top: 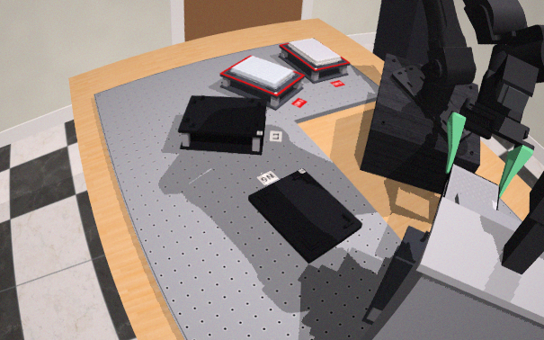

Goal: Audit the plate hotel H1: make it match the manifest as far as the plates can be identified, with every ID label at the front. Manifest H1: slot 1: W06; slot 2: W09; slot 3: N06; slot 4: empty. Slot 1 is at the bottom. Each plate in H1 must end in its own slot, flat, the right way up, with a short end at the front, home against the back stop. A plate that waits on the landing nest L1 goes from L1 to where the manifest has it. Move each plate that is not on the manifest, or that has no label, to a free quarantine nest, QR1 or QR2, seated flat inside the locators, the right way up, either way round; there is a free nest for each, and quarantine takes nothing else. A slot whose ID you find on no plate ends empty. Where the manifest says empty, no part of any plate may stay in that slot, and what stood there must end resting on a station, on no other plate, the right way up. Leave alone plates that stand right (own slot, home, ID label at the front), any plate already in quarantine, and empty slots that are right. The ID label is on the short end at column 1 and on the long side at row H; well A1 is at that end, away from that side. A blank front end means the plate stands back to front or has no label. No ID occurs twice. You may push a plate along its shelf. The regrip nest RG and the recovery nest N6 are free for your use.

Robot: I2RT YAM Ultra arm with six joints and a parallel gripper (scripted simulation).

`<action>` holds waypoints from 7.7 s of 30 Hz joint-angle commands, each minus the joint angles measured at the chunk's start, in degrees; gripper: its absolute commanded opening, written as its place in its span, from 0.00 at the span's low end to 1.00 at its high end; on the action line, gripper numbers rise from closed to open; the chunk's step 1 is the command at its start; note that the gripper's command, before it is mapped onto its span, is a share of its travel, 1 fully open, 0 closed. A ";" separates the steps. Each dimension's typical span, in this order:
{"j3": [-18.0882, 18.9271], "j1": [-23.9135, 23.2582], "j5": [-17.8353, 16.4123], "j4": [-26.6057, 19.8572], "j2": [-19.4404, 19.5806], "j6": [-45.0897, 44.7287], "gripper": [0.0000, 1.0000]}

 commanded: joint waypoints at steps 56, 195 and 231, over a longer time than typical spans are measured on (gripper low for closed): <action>5.20 -7.78 -5.22 7.40 7.73 -5.41 0.86; 16.82 -19.75 -15.38 19.89 28.56 -12.70 0.86; 17.77 -20.87 -16.13 21.92 31.77 -13.21 0.86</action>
